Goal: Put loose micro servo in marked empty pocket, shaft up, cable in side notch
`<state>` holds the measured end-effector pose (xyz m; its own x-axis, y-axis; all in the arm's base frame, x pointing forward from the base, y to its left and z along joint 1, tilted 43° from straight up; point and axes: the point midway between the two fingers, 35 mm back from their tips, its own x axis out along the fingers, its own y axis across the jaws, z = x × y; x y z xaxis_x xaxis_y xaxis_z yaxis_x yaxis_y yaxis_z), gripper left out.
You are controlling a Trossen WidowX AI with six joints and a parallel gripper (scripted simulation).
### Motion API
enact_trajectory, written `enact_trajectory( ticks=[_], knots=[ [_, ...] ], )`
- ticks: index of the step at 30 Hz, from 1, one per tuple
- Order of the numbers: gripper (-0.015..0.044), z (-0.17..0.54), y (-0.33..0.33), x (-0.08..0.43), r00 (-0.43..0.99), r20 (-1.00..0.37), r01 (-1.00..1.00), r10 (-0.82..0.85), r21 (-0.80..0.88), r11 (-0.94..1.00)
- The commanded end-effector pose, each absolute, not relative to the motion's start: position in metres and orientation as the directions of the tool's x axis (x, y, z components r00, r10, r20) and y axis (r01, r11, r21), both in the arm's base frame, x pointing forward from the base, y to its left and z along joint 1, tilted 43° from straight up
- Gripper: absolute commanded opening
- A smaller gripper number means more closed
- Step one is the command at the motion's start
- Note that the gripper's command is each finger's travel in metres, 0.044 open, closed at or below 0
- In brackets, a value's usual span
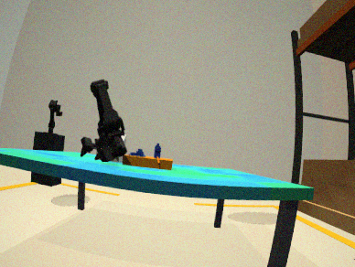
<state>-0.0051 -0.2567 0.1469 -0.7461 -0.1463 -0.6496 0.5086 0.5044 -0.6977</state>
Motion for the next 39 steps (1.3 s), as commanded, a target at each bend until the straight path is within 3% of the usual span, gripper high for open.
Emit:
enact_trajectory(
  ticks=[1, 19, 39],
  knots=[
    [0.044, 0.143, -0.26, 0.02, -0.724, -0.659, 0.431, -0.202, -0.661, 0.614],
    [0.044, 0.13, -0.247, 0.117, -0.61, -0.68, -0.007, -0.407, -0.509, 0.861],
    [0.044, 0.112, -0.189, 0.213, -0.428, -0.708, -0.548, -0.562, -0.292, 0.784]
  ],
)
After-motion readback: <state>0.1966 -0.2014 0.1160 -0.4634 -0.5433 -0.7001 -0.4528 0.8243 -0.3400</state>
